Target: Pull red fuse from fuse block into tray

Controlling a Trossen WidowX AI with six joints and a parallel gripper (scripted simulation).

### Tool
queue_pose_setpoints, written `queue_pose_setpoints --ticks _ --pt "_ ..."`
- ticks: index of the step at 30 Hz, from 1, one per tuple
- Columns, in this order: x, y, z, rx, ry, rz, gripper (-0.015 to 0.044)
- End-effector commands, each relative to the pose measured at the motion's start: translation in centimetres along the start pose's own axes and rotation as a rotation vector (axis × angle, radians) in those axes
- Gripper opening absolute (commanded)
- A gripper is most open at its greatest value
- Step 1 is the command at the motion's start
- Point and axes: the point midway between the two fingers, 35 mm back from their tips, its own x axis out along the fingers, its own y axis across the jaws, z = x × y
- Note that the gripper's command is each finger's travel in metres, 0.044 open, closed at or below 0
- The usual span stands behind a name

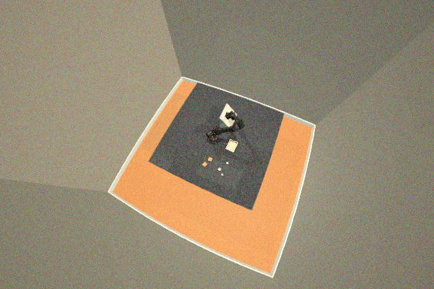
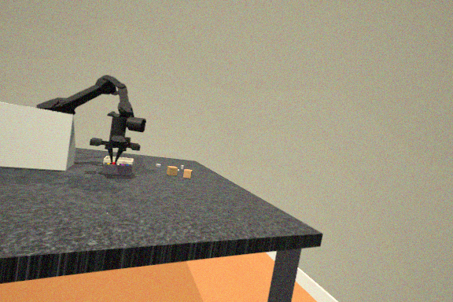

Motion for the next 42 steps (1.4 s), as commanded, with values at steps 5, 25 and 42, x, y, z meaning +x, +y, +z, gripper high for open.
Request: queue_pose_setpoints --ticks 5,25,42 --pt "-0.4 0.0 0.0 -0.003 -0.002 0.001 0.0000" --pt "-1.4 0.1 0.0 -0.002 -0.002 0.001 0.0000" --pt "-2.3 0.0 0.0 -0.002 -0.001 0.000 0.0000"
